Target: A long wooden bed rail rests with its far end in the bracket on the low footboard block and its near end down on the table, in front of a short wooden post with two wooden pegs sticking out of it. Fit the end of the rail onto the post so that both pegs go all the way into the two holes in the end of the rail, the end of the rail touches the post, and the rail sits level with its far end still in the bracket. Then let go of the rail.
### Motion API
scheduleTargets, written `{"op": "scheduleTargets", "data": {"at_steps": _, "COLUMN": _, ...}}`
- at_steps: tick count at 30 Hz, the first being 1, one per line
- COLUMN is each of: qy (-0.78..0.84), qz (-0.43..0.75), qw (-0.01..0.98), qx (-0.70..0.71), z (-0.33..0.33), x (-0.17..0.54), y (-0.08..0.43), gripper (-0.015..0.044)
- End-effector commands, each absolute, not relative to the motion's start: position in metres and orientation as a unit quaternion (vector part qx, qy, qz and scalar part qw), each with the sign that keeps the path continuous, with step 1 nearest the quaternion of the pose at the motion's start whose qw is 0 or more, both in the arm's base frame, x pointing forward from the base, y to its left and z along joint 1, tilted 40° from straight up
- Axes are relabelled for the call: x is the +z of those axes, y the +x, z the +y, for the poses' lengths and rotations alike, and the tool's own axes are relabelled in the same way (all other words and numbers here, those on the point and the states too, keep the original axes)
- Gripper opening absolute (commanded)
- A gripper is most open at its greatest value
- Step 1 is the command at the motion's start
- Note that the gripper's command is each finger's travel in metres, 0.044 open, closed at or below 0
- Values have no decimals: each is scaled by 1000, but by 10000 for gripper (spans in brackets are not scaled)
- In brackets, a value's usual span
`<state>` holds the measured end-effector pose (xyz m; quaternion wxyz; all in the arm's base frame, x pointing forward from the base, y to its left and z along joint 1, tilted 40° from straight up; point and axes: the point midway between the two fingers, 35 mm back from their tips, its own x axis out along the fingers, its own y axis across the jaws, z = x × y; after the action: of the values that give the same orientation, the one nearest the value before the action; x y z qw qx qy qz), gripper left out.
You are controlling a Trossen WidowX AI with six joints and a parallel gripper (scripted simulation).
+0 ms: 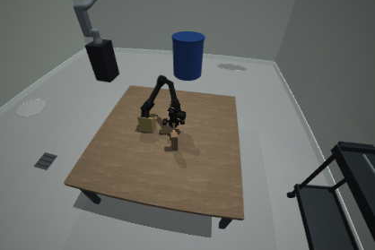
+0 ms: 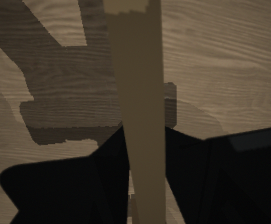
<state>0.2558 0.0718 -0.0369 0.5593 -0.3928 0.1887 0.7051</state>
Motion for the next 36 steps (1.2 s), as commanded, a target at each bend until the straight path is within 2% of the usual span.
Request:
{"op": "scheduleTargets", "data": {"at_steps": 1, "qy": -394, "qz": 187, "qw": 564, "qx": 701, "z": 68, "x": -33, "y": 259, "gripper": 0}}
{"op": "scheduleTargets", "data": {"at_steps": 36, "qy": -394, "qz": 187, "qw": 563, "qx": 701, "z": 66, "x": -31, "y": 258, "gripper": 0}}
